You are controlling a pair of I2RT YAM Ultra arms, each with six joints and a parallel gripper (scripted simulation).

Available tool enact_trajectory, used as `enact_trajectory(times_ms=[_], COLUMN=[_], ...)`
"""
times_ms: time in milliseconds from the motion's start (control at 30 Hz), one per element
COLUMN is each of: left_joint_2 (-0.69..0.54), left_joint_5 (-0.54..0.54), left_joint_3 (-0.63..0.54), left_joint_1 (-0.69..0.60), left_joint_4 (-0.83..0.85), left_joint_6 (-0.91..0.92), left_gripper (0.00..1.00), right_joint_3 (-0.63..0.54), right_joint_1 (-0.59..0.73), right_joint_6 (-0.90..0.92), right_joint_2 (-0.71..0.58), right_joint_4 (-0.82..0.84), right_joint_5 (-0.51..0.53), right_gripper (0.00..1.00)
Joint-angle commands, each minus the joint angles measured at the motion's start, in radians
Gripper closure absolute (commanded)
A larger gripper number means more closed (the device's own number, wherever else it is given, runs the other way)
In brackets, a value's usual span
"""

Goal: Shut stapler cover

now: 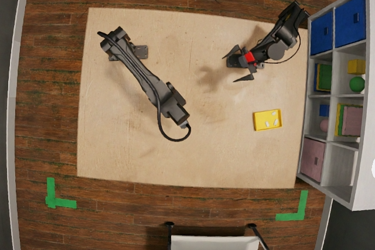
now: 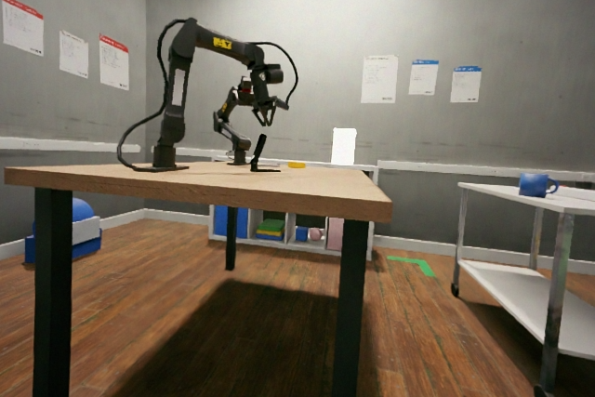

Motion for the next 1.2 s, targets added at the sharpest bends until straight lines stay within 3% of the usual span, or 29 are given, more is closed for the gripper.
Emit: enact_trajectory(times_ms=[0, 100, 300, 600, 833, 1167], left_joint_2=[-0.01, -0.01, -0.01, -0.01, -0.01, -0.01], left_joint_5=[0.006, 0.006, 0.006, 0.006, 0.006, 0.006], left_joint_3=[-0.001, -0.001, -0.001, -0.001, -0.001, -0.001], left_joint_1=[-0.008, -0.008, -0.008, -0.008, -0.008, -0.008], left_joint_4=[-0.012, -0.012, -0.012, -0.012, -0.012, -0.012], left_joint_6=[0.007, 0.007, 0.007, 0.007, 0.007, 0.007], left_gripper=[0.0, 0.0, 0.0, 0.0, 0.0, 0.0], right_joint_3=[-0.146, -0.198, -0.491, -0.771, -0.833, -0.833], right_joint_1=[0.001, 0.001, -0.003, -0.009, -0.01, -0.01], right_joint_6=[0.0, -0.003, -0.013, -0.019, -0.018, -0.018], right_joint_2=[-0.146, -0.188, -0.407, -0.63, -0.674, -0.677], right_joint_4=[0.195, 0.232, 0.438, 0.619, 0.637, 0.637], right_joint_5=[0.014, 0.016, 0.025, 0.029, 0.027, 0.026], right_gripper=[0.5, 0.5, 0.5, 0.5, 0.5, 0.5])
